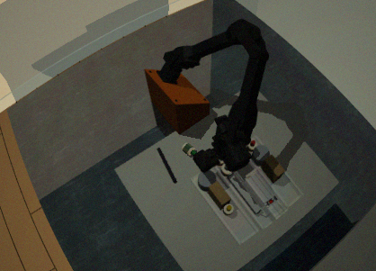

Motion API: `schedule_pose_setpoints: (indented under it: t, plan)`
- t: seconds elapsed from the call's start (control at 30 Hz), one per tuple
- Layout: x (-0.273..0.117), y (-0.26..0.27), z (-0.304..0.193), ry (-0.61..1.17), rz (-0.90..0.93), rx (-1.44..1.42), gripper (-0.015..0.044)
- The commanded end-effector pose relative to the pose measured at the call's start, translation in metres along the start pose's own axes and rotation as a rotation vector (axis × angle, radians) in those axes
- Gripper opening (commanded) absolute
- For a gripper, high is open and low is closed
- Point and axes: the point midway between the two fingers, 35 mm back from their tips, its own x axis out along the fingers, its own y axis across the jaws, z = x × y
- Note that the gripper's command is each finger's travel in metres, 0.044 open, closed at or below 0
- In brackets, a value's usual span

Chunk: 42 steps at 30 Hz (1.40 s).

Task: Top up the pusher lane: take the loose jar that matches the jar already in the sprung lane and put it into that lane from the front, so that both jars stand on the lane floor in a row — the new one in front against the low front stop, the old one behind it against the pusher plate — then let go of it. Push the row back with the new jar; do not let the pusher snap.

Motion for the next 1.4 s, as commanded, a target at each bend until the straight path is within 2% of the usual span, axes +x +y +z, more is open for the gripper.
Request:
schedule_pose_setpoints:
  t: [0.0, 1.37]
  plan:
    - [-0.002, 0.001, 0.009, -0.020, 0.004, -0.011, 0.0000]
    - [-0.007, 0.003, 0.025, -0.021, 0.004, -0.011, 0.0000]
